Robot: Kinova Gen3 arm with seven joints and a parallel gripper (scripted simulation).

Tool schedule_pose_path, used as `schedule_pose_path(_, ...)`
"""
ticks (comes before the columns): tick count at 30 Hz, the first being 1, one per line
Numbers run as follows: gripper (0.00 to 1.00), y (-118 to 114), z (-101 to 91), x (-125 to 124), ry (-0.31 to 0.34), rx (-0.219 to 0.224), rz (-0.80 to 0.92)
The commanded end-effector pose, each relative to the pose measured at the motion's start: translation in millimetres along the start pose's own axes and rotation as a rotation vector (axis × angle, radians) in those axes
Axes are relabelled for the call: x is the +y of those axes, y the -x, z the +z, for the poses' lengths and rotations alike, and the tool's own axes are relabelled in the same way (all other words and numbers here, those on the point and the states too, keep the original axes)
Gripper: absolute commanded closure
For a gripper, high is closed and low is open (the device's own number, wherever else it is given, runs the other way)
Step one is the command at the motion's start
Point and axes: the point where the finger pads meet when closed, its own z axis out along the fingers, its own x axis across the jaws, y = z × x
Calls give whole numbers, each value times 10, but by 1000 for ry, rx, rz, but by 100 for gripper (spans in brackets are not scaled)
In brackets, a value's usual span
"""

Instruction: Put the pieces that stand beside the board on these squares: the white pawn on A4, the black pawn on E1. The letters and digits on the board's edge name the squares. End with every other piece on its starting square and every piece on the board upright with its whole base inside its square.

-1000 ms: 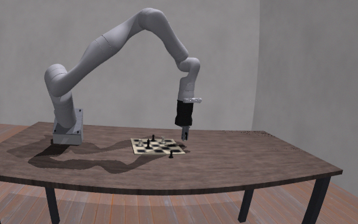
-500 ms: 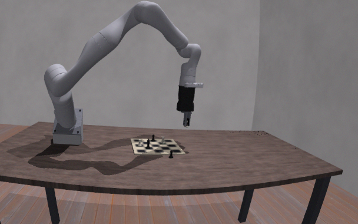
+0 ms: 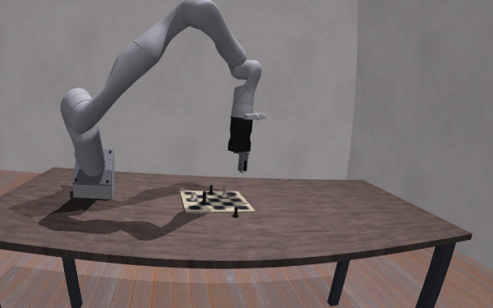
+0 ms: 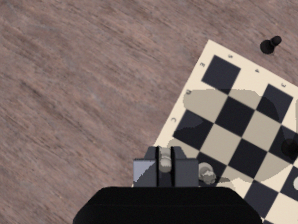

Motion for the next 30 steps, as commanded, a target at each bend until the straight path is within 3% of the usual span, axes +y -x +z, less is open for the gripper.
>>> schedule_pose_path(1, 100, -211, -99, 418, -3, -9, -168)
schedule_pose_path(7, 100, -351, -111, 638, -7, -11, -293)
schedule_pose_path(23, 100, -352, -99, 641, -7, -11, -294)
schedule_pose_path(30, 100, -348, 51, 644, -4, -10, -292)
